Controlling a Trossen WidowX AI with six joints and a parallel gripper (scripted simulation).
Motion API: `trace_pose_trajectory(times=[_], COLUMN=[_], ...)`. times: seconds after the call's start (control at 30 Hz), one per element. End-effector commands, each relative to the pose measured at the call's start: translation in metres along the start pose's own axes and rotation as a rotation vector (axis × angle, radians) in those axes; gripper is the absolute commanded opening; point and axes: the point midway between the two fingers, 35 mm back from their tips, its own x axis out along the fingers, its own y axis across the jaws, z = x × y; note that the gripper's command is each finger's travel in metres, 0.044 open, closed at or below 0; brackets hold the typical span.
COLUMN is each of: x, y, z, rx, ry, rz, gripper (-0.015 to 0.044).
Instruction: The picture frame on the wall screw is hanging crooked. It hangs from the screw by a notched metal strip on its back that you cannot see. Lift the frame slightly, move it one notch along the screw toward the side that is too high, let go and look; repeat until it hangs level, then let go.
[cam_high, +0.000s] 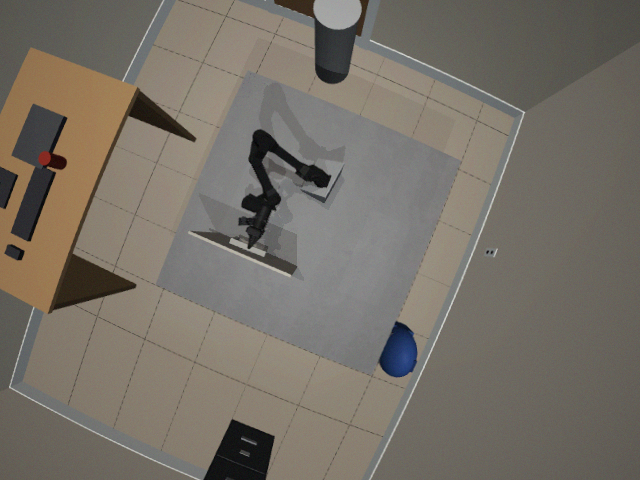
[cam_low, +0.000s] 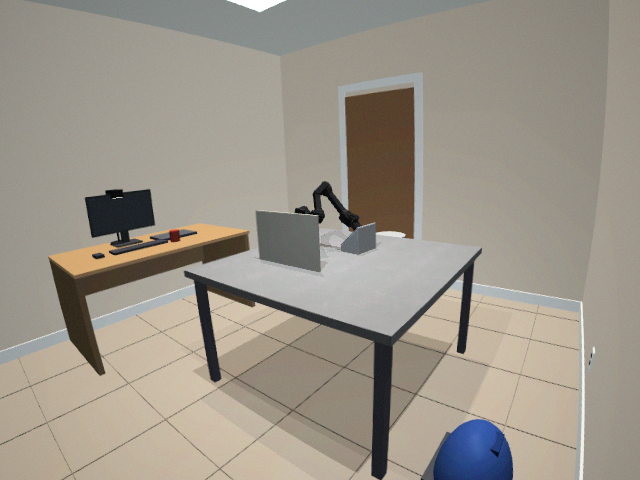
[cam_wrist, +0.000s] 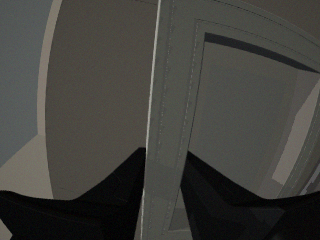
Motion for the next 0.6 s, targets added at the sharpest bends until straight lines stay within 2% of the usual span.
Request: trace_pose_trajectory(times=[0.0, 0.57], x=[0.0002, 0.0002], y=[0.0023, 0.0022], z=[0.0008, 0.0025], rx=[0.001, 0.001], ry=[-0.001, -0.001], rz=[0.009, 0.009], gripper=[0.0, 0.0])
